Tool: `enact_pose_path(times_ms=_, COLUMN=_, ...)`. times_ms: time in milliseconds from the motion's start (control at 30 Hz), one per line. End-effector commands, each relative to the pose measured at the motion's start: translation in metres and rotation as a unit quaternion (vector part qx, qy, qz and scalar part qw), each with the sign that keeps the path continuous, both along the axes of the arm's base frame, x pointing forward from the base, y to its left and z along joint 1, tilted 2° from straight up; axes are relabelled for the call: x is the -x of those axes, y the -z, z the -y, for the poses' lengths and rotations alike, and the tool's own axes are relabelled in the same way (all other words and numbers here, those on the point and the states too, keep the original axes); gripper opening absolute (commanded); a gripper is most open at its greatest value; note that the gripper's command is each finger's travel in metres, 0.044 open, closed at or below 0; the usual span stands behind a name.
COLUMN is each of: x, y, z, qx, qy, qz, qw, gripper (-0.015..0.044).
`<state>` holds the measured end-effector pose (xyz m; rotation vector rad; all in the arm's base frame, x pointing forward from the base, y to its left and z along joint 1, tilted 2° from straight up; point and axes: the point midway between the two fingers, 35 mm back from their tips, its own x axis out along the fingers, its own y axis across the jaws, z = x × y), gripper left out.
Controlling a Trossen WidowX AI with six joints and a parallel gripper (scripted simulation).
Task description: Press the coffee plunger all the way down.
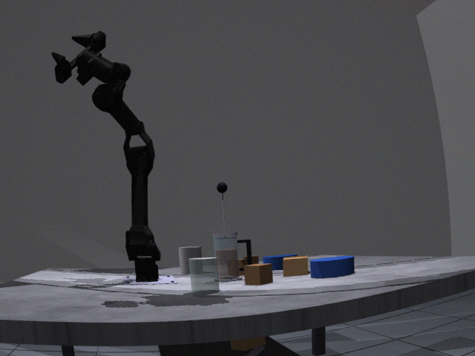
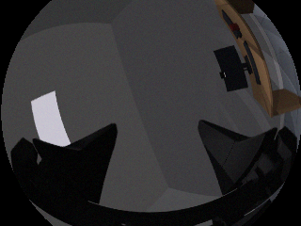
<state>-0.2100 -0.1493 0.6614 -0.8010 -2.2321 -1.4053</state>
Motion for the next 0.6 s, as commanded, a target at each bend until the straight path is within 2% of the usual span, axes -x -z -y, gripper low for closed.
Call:
enact_pose_path(times_ms=0, x=-0.001, y=0.000, z=0.002, qx=-0.004, qy=-0.003, qz=0.001, qw=1.000, gripper=0.0426)
enact_pose_path(times_ms=100, x=-0.011, y=-0.001, z=0.016, qx=-0.038, qy=-0.028, qz=0.006, qw=0.999, gripper=0.0440)
enact_pose_path(times_ms=333, x=-0.068, y=-0.001, z=0.068, qx=-0.189, qy=-0.139, qz=-0.002, qw=0.972, gripper=0.0440)
enact_pose_path(times_ms=567, x=-0.159, y=0.021, z=0.111, qx=-0.345, qy=-0.295, qz=-0.061, qw=0.889, gripper=0.0440)
